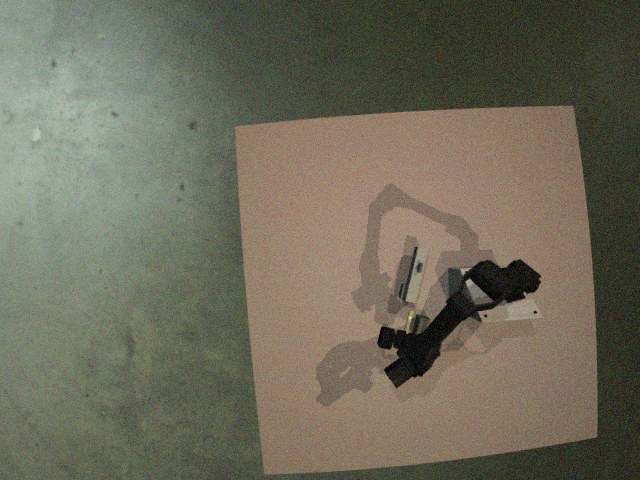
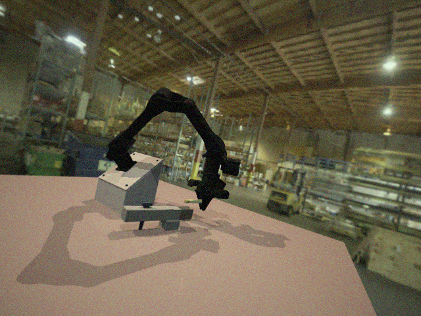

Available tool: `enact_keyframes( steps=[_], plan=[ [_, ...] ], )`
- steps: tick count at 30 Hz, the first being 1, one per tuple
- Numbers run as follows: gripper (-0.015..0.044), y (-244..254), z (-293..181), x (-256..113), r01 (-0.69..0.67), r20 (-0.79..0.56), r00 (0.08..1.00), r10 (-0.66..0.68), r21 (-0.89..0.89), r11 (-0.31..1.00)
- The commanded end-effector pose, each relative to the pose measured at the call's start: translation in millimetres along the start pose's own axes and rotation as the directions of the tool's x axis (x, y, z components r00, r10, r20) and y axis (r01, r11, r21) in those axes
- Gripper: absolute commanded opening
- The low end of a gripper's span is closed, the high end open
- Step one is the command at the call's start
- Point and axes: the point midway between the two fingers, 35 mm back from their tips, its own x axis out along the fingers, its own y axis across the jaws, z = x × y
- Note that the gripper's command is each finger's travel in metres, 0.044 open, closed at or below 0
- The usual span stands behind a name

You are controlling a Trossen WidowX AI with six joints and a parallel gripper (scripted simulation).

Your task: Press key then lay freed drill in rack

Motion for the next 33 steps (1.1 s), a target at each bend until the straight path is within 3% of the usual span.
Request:
enact_keyframes(
  steps=[1, 33],
  plan=[
    [0.0, 8, 2, 0, 0.001, 0.004, 1.0, -0.001, 0.0, 1.0],
    [0.0, 51, 11, 1, -0.001, 0.005, 1.0, 0.001, -0.001, 1.0]
  ],
)
